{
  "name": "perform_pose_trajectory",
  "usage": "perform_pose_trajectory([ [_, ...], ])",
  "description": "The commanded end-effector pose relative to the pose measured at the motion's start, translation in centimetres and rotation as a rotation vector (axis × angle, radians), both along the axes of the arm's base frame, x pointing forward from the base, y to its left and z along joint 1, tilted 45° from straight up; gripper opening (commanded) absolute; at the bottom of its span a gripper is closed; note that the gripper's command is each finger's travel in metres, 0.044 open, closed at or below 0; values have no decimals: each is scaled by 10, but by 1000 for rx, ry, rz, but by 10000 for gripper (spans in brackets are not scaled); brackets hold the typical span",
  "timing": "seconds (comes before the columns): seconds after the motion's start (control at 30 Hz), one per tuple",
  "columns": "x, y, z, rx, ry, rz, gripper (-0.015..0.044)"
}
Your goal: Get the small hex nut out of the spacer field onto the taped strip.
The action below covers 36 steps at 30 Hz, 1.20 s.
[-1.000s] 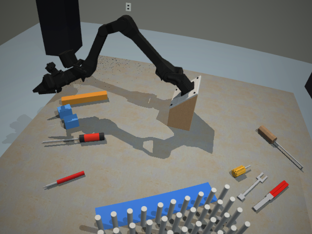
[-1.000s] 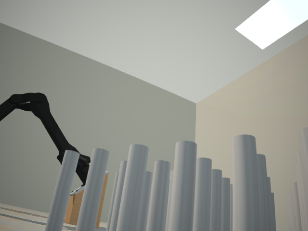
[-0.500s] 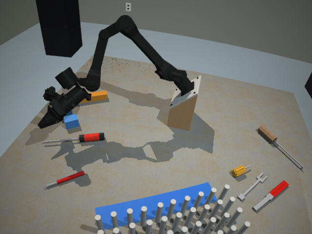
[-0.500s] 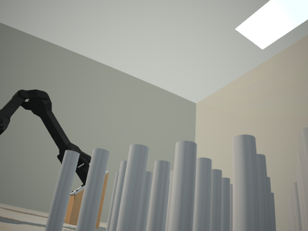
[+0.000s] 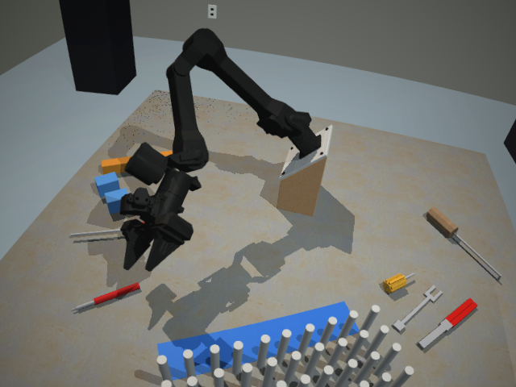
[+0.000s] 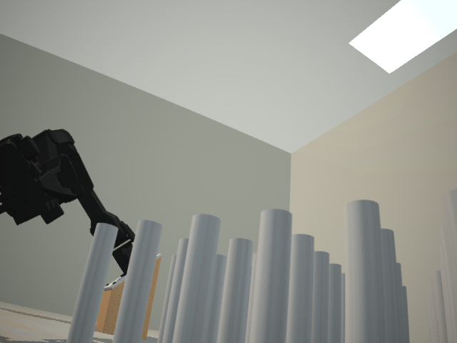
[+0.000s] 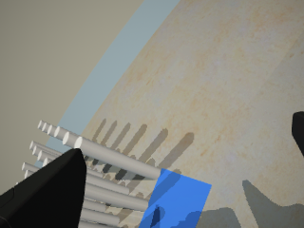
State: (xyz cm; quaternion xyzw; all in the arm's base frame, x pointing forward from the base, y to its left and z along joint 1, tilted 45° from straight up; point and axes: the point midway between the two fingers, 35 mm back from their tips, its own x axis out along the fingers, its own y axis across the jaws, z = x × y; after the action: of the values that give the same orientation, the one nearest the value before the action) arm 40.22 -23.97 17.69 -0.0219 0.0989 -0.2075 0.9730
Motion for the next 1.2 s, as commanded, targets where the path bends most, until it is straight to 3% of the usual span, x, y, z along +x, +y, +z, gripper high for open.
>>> perform_pose_trajectory([
  [0.0, 14, 51, -47, -52, 133, 84, 440],
  [0.23, 15, 140, -116, -186, 341, 241, 440],
  [1.17, 14, 142, -117, -190, 346, 245, 440],
])
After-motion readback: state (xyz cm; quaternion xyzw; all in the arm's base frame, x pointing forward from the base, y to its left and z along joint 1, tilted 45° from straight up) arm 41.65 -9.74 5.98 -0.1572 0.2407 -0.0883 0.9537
